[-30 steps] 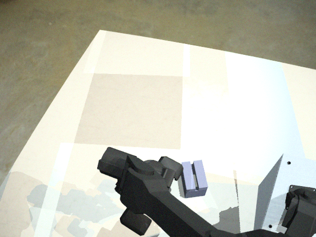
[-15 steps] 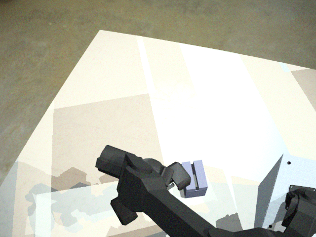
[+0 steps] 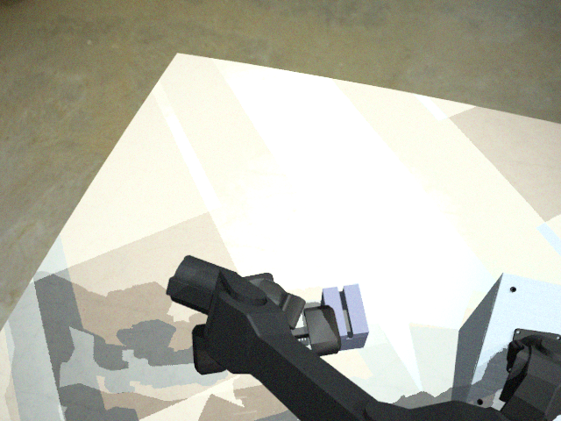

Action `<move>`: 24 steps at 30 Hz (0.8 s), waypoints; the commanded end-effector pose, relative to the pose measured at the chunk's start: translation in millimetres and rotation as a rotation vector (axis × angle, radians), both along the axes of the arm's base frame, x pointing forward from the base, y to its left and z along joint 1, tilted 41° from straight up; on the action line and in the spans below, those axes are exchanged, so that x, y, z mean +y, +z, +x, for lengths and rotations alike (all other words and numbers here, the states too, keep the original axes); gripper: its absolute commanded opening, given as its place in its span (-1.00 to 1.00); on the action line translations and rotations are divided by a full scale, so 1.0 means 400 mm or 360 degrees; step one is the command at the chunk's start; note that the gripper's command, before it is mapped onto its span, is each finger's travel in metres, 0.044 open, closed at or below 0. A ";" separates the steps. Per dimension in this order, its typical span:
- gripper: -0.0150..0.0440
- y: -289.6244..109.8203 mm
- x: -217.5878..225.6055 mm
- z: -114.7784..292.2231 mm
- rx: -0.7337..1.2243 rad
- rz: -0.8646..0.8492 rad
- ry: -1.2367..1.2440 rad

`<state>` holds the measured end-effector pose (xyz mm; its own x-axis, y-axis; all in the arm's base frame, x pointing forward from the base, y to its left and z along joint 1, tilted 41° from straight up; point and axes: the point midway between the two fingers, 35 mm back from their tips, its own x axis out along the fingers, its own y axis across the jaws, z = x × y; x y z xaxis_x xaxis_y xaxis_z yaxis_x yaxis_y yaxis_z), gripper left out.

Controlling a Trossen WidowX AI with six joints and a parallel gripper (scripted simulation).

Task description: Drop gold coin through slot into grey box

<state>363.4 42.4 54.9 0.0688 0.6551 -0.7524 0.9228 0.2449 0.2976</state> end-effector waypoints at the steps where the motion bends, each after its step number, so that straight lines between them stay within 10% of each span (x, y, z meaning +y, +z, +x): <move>1: -0.49 0.001 -0.001 0.002 0.0035 0.0005 -0.0043; 24: -0.49 -0.076 -0.090 -0.063 0.0037 -0.0015 -0.0046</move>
